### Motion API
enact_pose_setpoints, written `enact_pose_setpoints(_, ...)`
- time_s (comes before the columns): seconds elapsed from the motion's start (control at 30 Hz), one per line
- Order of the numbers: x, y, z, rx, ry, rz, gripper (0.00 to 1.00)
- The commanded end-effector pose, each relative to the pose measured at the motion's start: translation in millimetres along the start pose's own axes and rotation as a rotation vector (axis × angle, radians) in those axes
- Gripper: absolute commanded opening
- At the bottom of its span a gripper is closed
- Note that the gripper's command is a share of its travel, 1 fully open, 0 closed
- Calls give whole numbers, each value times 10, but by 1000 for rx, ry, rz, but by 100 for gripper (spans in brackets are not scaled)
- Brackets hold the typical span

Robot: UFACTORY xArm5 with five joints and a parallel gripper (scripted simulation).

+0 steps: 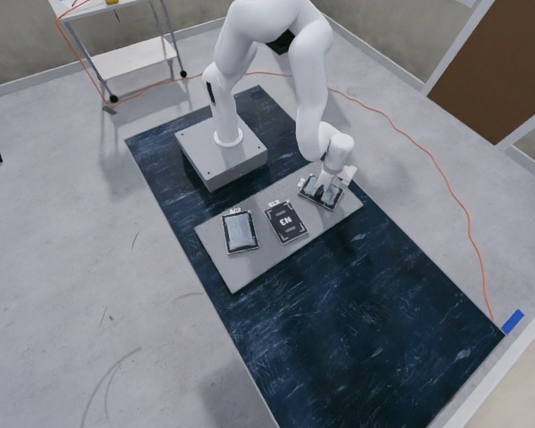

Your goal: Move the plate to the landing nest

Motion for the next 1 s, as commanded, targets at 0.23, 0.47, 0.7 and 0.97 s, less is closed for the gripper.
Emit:
enact_pose_setpoints(0.23, -10, -9, -11, 5, 8, 0, 0)
enact_pose_setpoints(0.47, -10, -9, -11, 5, 8, 0, 0)
enact_pose_setpoints(0.7, -10, -9, -11, 5, 8, 0, 0)
enact_pose_setpoints(0.97, -10, -9, -38, 5, 8, 0, 0)
Point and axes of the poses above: the point where the finger pads meet when closed, its own z axis out along the fingers, its own x axis across the jaws, y = z × x, the point moved 8 cm from there along -z, back along the fingers, and after that the axes turned 13 degrees about z, right-handed, at the moved point
